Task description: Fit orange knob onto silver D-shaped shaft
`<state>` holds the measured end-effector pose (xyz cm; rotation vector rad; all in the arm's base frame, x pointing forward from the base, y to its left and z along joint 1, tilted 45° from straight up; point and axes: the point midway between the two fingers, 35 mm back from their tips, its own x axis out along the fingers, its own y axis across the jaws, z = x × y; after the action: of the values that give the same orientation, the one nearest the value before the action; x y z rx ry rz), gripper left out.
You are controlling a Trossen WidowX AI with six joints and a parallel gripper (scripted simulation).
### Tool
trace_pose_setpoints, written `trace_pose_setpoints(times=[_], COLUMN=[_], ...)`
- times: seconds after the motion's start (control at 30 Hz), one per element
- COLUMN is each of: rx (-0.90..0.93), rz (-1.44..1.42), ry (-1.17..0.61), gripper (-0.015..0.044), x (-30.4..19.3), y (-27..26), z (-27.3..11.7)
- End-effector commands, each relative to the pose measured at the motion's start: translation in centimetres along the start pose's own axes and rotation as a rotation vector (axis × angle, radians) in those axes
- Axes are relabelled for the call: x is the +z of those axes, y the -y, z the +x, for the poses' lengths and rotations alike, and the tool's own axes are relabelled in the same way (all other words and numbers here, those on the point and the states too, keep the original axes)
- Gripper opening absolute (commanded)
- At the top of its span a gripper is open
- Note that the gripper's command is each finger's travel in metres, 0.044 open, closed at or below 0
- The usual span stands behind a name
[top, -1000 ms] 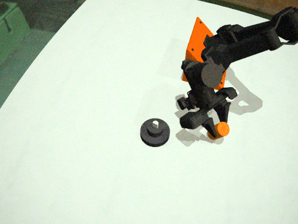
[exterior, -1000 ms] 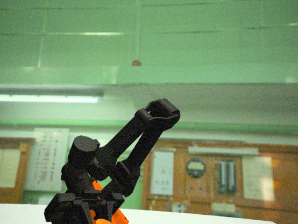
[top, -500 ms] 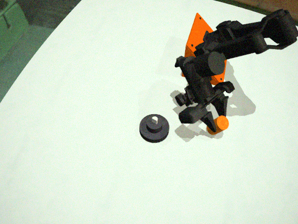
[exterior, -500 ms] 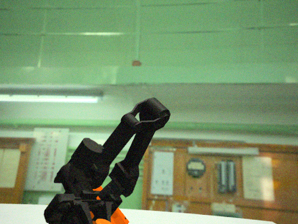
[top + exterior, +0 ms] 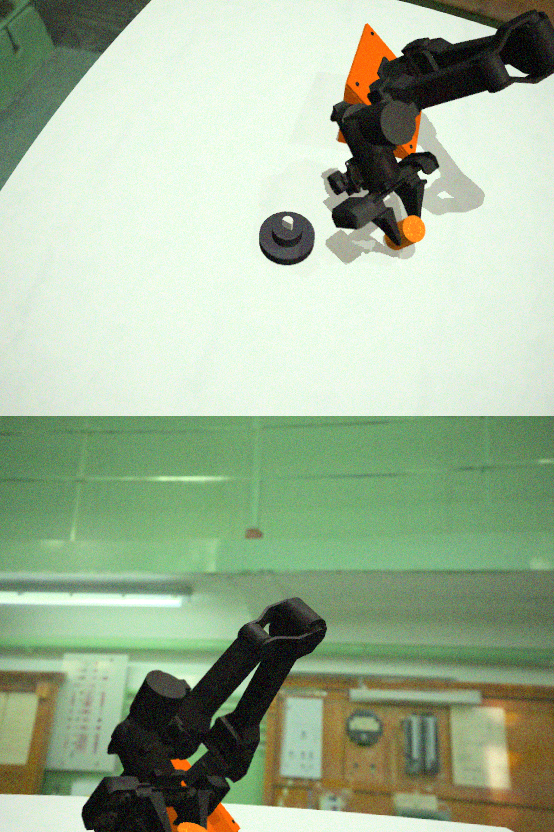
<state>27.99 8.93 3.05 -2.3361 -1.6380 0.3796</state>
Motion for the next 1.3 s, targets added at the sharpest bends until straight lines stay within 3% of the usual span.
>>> trace_pose_setpoints(times=[0.0, 0.33, 0.43, 1.23, 1.27], rx=[-0.008, -0.008, 0.002, 0.002, 0.002], rz=[0.012, 0.012, 0.009, 0.009, 0.009], ry=[0.011, 0.011, 0.005, 0.005, 0.005], gripper=[0.0179, 0.0179, 0.0258, 0.026, 0.0286], x=[0.11, 0.32, 0.19, 0.19, 0.19], y=[0.14, 0.14, 0.0, 0.0, 0.0], z=[-0.35, -0.51, -0.24, -0.24, -0.24])
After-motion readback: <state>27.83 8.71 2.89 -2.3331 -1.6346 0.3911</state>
